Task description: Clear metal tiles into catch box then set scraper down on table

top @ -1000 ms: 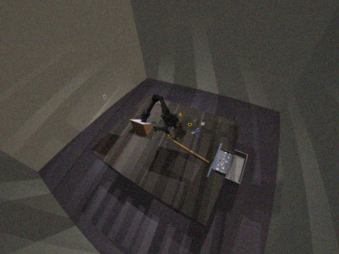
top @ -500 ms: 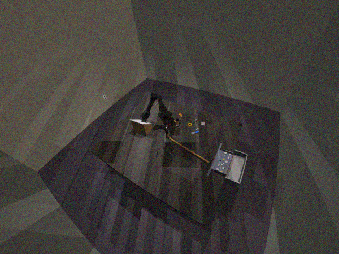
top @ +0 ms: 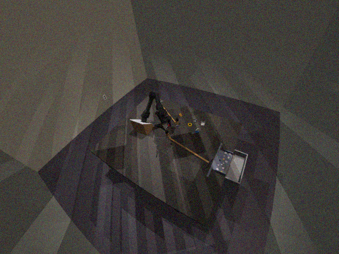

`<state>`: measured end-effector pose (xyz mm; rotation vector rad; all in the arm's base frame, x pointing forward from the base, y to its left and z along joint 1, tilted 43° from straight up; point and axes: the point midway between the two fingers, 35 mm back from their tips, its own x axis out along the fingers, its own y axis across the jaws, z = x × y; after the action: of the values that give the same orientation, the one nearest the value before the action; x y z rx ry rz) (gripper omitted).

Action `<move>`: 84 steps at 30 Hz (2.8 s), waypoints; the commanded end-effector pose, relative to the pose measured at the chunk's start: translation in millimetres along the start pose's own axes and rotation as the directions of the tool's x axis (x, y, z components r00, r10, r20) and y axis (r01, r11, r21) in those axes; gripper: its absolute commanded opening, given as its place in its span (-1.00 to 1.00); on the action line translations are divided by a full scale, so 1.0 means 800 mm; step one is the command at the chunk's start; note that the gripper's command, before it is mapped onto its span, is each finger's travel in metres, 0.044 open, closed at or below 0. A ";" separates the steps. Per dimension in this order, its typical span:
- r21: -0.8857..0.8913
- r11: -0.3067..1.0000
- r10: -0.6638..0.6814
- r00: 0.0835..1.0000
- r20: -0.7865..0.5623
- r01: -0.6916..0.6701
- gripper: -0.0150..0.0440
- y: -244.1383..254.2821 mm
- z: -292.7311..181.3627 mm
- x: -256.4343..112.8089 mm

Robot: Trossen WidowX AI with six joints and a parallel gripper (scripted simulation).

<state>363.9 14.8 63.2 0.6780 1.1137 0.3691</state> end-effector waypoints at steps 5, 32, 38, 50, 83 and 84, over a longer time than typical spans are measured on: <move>-0.010 1.000 0.004 1.000 0.027 -0.004 1.00 -0.001 -0.019 -0.012; -0.021 1.000 0.003 0.997 0.079 -0.001 1.00 -0.009 -0.081 -0.003; -0.021 1.000 0.004 0.997 0.080 -0.003 1.00 -0.009 -0.093 0.013; -0.021 1.000 0.003 0.997 0.078 -0.001 1.00 -0.009 -0.089 0.031; -0.021 1.000 0.005 0.997 0.080 -0.003 1.00 -0.008 -0.084 0.098; -0.021 1.000 0.005 0.997 0.080 -0.004 1.00 -0.008 -0.084 0.100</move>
<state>332.4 77.0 -12.0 0.6696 1.0328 0.3604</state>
